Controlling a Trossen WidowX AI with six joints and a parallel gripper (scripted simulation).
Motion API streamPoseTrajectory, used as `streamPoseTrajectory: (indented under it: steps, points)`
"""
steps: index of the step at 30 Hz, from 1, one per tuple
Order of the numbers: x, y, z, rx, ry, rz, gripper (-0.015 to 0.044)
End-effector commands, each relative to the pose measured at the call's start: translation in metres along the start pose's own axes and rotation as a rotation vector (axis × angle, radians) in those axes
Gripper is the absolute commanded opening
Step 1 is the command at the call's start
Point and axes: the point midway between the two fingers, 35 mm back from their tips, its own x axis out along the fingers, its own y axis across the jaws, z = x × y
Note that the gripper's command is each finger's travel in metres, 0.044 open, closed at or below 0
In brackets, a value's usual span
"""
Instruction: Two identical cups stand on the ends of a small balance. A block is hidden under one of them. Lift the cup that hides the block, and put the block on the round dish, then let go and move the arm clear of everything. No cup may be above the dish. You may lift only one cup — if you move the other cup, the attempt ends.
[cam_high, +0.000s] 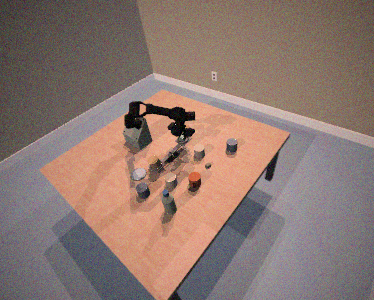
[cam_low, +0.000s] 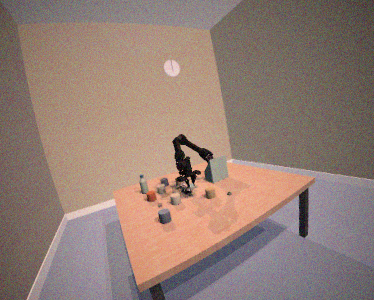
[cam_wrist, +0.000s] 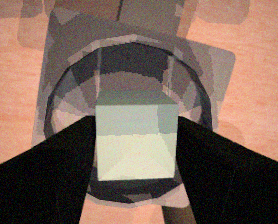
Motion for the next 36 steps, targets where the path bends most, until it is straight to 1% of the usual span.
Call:
streamPoseTrajectory:
  steps: [1,5,7,9,18,20,27,36]
  points:
    - [0.001,0.0,0.0,-0.003,-0.003,0.003,0.0135]
    - [0.001,0.0,0.0,-0.003,-0.003,0.003,0.0108]
    - [-0.001,0.001,0.0,-0.003,-0.003,0.003,0.0056]
    - [-0.011,0.002,-0.001,-0.004,-0.001,0.004,0.0003]
    - [-0.083,0.002,-0.002,-0.004,0.003,0.003,0.0]
    - [-0.094,0.001,-0.001,-0.004,0.002,0.003,0.0]
    - [-0.094,0.003,0.007,-0.006,0.013,0.003,0.0]
    - [-0.087,0.014,0.048,-0.012,0.059,0.006,0.0]
